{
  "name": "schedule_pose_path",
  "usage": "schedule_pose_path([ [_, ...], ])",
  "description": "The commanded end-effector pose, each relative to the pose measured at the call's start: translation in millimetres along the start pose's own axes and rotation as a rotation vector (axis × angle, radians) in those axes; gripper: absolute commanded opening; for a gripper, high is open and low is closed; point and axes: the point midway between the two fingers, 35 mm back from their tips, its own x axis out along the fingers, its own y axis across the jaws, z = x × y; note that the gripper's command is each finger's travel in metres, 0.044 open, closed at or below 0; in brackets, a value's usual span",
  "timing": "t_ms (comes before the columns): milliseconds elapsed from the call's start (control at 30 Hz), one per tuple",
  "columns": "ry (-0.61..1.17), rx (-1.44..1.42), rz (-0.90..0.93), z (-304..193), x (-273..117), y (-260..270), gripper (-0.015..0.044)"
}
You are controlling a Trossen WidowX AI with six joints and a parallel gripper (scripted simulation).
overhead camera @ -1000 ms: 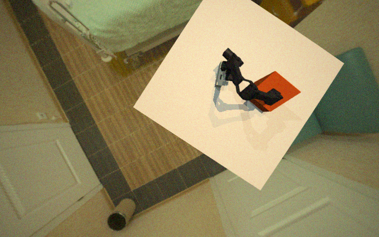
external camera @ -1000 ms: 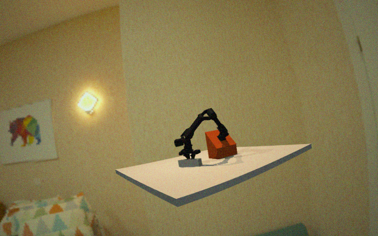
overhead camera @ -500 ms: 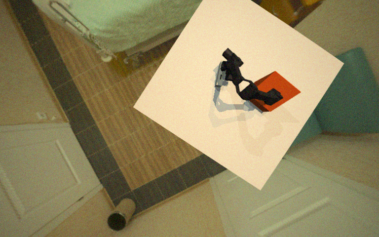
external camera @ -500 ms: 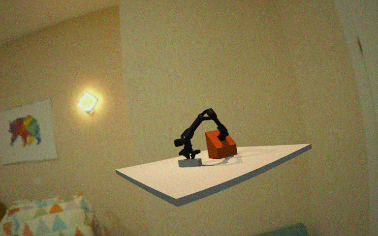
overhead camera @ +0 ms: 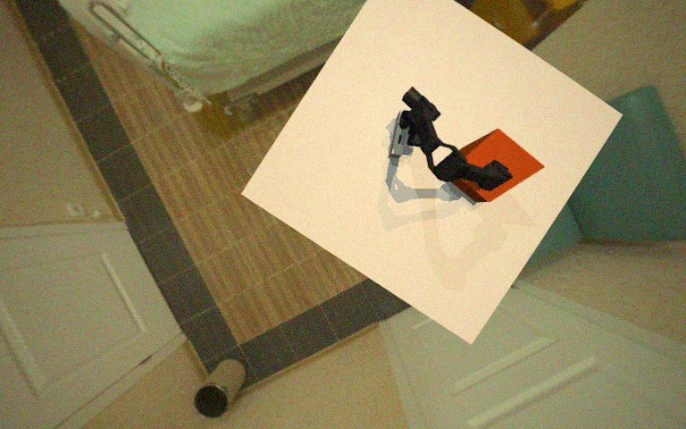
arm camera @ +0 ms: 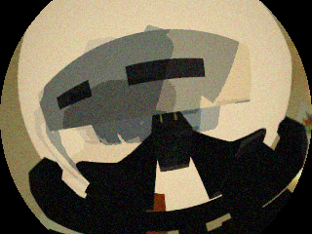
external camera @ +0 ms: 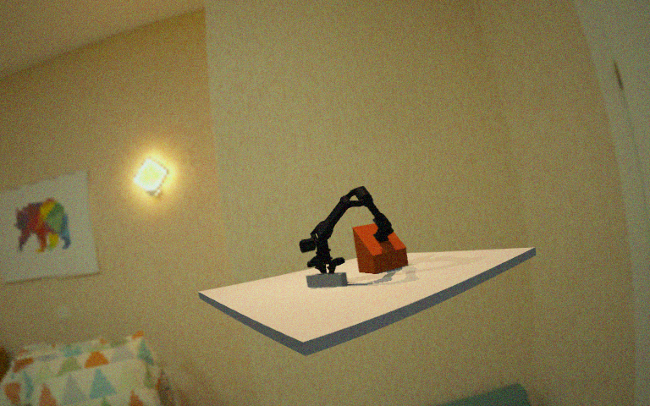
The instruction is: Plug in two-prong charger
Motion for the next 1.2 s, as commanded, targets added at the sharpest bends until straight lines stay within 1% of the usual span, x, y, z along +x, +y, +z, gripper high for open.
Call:
schedule_pose_path([
  [0,-0.003,0.007,0.004,2.1,-0.4,0.1,0.0000],
  [1167,-0.003,0.007,0.004,10.2,-1.2,0.2,0.0000],
])
